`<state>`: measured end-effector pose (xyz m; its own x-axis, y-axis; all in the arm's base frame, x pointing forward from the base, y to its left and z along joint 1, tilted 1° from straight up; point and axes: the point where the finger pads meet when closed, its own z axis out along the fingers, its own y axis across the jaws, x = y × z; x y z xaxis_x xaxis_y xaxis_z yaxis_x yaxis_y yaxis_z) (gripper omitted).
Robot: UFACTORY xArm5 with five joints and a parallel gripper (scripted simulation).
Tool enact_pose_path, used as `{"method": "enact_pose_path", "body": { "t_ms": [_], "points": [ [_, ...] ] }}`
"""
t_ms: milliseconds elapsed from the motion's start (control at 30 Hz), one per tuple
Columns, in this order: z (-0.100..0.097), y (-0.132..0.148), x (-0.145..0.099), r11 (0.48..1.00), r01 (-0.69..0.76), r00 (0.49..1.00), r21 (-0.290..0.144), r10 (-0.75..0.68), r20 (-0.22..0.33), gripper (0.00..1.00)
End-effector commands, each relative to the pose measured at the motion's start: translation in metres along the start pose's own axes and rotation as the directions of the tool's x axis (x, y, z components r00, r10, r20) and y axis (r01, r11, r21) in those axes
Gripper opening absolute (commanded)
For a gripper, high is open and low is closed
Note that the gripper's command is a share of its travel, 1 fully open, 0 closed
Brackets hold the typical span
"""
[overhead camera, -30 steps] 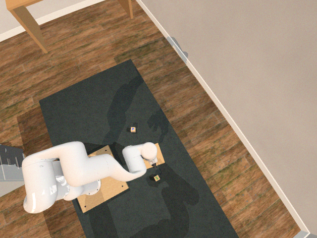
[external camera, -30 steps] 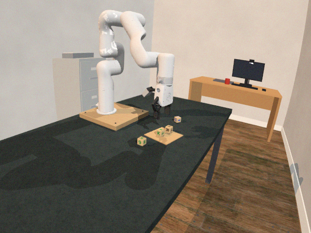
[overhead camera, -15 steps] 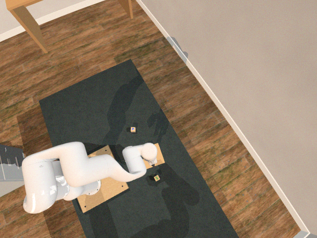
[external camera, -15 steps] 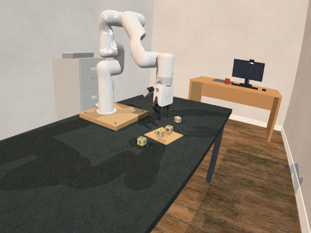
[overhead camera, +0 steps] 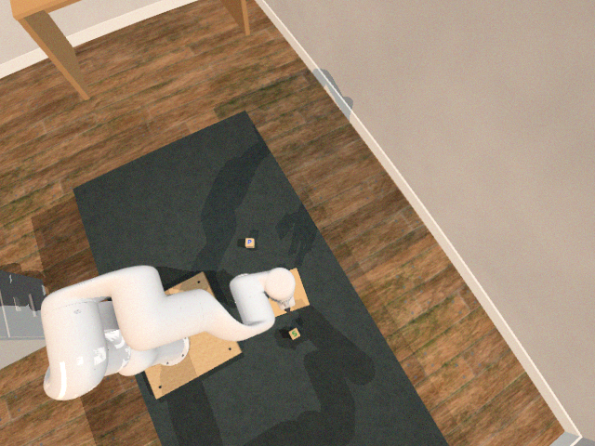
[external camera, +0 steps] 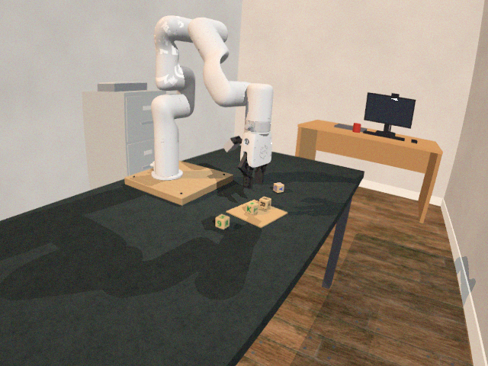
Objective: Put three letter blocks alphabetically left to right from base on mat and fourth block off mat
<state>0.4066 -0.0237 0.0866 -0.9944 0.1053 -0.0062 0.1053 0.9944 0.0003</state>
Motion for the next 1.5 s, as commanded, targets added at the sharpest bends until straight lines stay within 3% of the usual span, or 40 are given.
{"method": "enact_pose_path", "body": {
  "t_ms": [0, 833, 1467],
  "points": [
    [-0.001, 0.0, -0.001, 1.0, 0.0, 1.0, 0.0, 0.0, 0.004, 0.54],
    [0.004, 0.0, -0.001, 1.0, 0.0, 1.0, 0.0, 0.0, 0.003, 0.54],
    [0.028, 0.0, -0.001, 1.0, 0.0, 1.0, 0.0, 0.0, 0.003, 0.54]
  ]
}}
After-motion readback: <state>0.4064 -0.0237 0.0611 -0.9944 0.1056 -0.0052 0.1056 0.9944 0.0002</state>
